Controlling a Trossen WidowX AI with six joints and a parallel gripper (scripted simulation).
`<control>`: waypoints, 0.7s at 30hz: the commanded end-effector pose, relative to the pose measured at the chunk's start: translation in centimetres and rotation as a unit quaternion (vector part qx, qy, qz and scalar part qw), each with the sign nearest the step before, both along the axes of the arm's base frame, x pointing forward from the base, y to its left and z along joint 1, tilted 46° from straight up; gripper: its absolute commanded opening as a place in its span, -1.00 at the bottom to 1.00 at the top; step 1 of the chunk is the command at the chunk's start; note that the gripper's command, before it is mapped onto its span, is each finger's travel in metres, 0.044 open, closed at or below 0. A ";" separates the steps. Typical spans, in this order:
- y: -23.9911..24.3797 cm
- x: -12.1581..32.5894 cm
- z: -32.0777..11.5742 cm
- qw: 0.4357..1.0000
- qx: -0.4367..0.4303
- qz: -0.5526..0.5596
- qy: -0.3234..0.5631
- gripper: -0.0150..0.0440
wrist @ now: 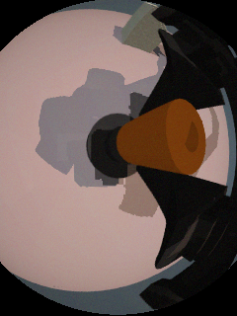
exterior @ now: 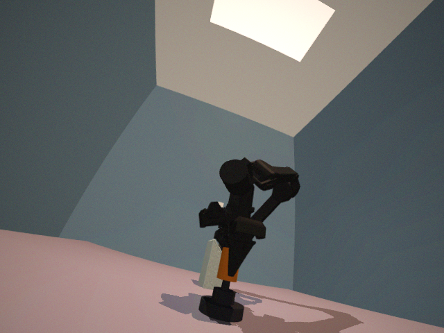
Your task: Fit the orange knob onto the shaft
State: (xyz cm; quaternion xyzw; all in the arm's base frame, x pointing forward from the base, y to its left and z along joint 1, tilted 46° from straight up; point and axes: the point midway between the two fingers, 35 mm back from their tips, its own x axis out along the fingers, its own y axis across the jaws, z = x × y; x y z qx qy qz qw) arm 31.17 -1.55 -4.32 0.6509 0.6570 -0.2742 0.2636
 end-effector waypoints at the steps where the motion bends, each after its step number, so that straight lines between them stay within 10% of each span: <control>1: 0.0 0.1 0.0 1.000 0.000 -0.002 0.000 -0.49; 21: -0.3 0.2 0.4 0.996 -0.001 -0.061 0.060 -0.49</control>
